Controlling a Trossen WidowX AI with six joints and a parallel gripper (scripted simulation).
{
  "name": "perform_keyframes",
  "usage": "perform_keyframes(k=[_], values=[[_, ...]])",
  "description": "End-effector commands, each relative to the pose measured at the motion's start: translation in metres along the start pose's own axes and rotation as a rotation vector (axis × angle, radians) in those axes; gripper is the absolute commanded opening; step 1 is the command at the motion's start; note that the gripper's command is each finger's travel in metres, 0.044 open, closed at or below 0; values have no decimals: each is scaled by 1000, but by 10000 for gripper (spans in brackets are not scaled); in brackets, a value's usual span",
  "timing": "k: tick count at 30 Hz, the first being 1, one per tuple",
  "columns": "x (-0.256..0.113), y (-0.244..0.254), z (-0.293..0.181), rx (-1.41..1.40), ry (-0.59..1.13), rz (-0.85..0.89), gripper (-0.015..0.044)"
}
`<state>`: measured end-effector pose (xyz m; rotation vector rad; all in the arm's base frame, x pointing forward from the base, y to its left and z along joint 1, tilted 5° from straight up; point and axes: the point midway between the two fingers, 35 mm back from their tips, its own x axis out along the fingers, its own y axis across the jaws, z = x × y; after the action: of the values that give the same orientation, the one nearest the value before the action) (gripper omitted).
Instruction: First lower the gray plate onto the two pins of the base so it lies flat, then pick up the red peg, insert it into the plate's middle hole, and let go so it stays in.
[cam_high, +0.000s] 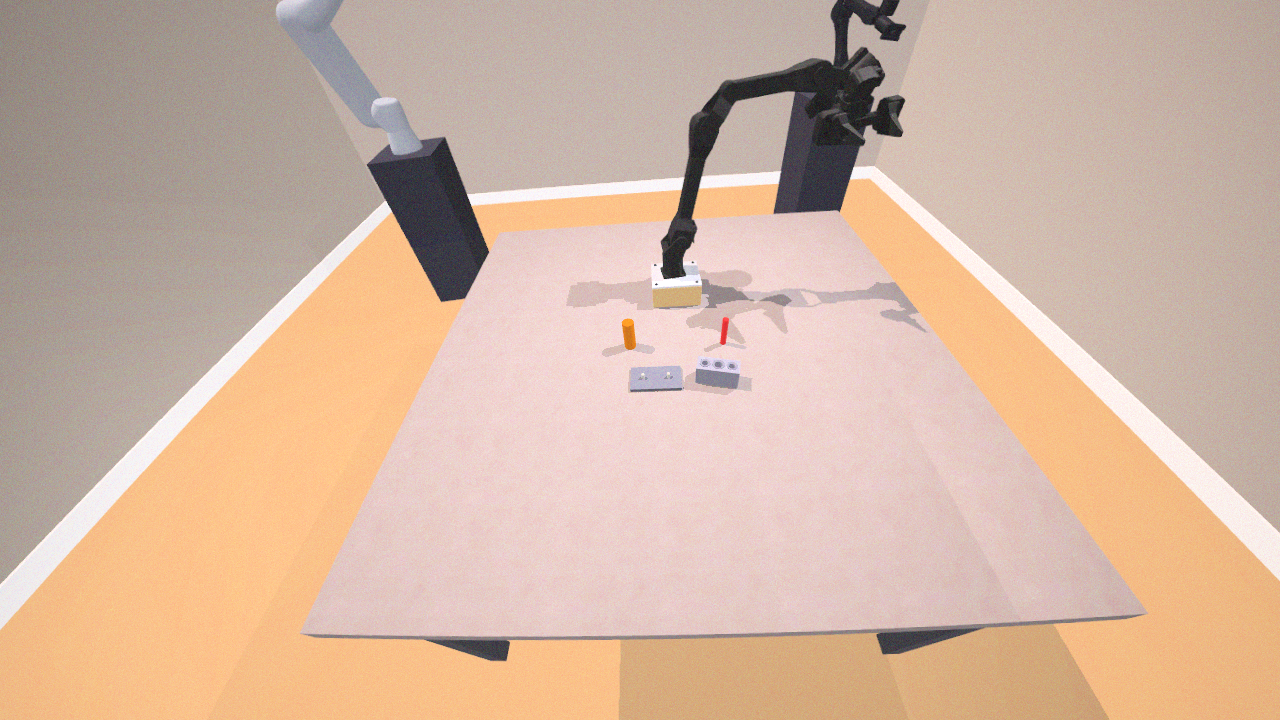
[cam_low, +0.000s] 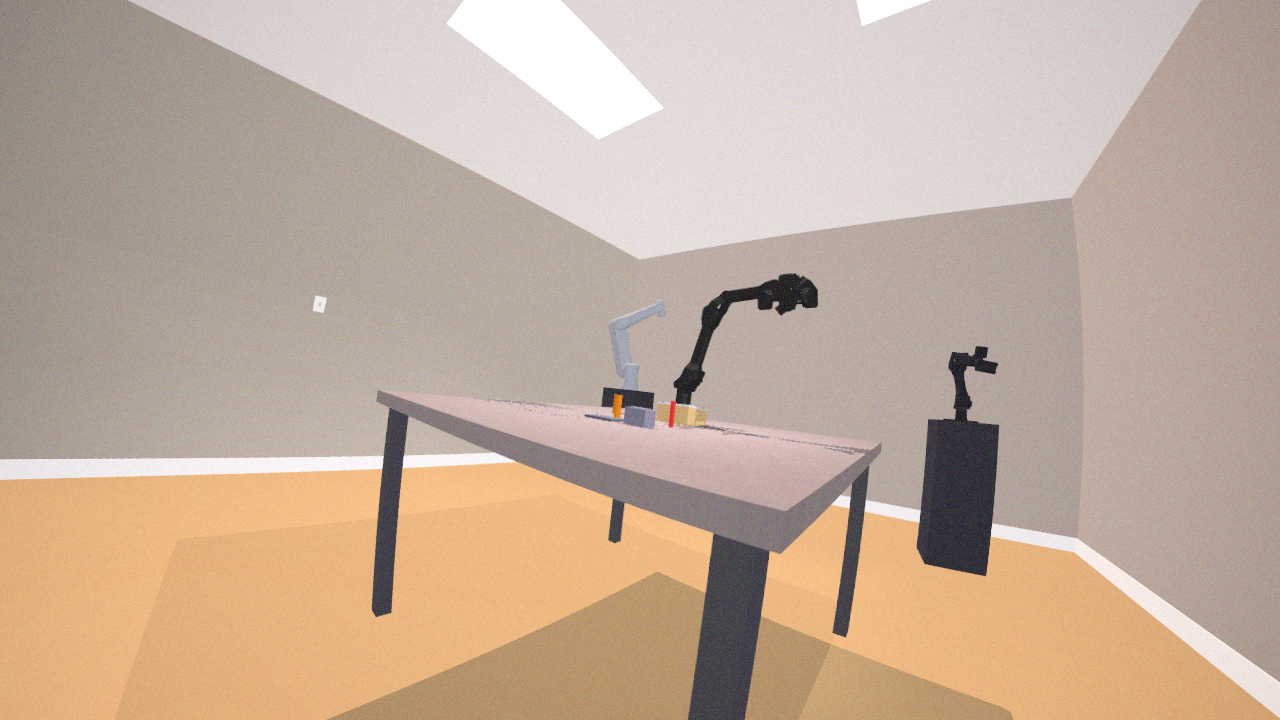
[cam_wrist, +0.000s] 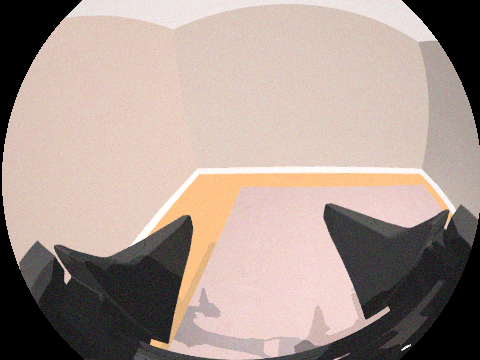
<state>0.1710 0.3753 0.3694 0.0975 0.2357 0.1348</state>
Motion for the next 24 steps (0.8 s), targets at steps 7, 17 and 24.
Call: perform_keyframes(k=[7,17,24], values=[[65,-26,-28,-220,145,-83,440],[175,-131,-84,-760,603,-119,440],[217,-240,-129,-993,1001,66,440]])
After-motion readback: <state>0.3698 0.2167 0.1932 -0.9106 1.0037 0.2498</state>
